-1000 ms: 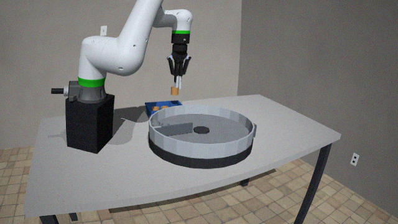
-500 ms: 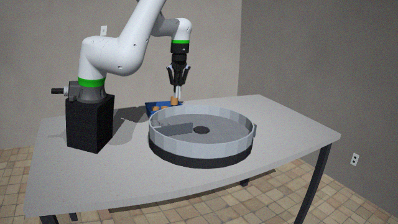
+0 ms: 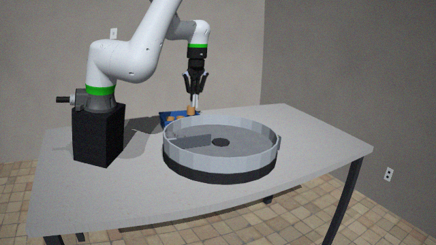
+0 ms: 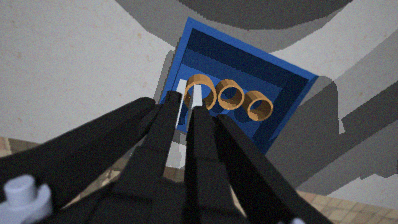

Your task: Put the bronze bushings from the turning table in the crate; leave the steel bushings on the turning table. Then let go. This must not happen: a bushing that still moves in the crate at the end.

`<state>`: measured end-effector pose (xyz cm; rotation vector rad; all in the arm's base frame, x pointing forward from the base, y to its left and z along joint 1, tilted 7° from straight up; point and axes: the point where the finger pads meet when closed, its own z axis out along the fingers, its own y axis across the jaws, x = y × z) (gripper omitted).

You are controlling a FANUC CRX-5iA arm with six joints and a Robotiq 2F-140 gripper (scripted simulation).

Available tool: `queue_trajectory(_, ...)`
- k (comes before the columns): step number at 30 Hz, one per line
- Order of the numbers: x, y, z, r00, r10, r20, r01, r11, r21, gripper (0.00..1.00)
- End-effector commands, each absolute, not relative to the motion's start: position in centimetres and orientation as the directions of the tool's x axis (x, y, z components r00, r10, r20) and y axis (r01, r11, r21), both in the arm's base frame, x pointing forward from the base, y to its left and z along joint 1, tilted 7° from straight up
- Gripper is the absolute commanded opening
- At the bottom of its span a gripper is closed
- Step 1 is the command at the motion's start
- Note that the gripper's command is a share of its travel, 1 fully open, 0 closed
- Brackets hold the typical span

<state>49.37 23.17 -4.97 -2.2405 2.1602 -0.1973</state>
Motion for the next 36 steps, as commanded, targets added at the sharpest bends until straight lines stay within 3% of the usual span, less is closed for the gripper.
queue_trajectory(1, 49.4, 23.2, -5.0, 0.032, -0.997, 0.075, -0.994, -0.04, -0.105, 0.0)
queue_trajectory(36, 49.5, 23.1, -6.3, 0.032, -0.997, 0.075, -0.994, -0.04, -0.105, 0.0)
